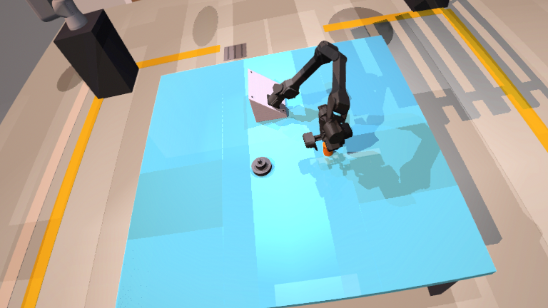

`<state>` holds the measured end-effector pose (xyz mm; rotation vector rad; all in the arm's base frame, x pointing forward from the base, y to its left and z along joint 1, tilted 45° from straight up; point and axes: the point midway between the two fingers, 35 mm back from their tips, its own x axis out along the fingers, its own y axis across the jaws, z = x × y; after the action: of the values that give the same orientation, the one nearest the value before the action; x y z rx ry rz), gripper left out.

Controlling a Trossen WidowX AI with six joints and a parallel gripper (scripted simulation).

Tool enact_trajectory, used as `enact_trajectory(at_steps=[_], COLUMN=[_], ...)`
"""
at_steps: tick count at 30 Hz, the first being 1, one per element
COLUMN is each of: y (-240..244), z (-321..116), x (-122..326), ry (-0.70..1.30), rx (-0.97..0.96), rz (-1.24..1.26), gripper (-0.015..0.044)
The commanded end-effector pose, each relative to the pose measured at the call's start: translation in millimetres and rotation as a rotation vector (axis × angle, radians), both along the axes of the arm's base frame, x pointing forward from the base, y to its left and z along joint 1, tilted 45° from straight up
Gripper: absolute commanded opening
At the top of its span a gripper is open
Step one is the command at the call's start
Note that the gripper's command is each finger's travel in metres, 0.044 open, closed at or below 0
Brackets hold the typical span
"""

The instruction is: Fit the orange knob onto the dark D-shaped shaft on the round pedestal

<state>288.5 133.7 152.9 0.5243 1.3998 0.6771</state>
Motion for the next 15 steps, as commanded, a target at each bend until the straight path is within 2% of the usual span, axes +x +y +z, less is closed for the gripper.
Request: enact_trajectory(at_steps=[1,15], y=[5,20], z=[-6,-20], x=[-1,-2], ry=[0.005,0.005], rx=[-0.003,0.001], rz=[-0.001,-0.002], gripper=[0.0440,0.0440])
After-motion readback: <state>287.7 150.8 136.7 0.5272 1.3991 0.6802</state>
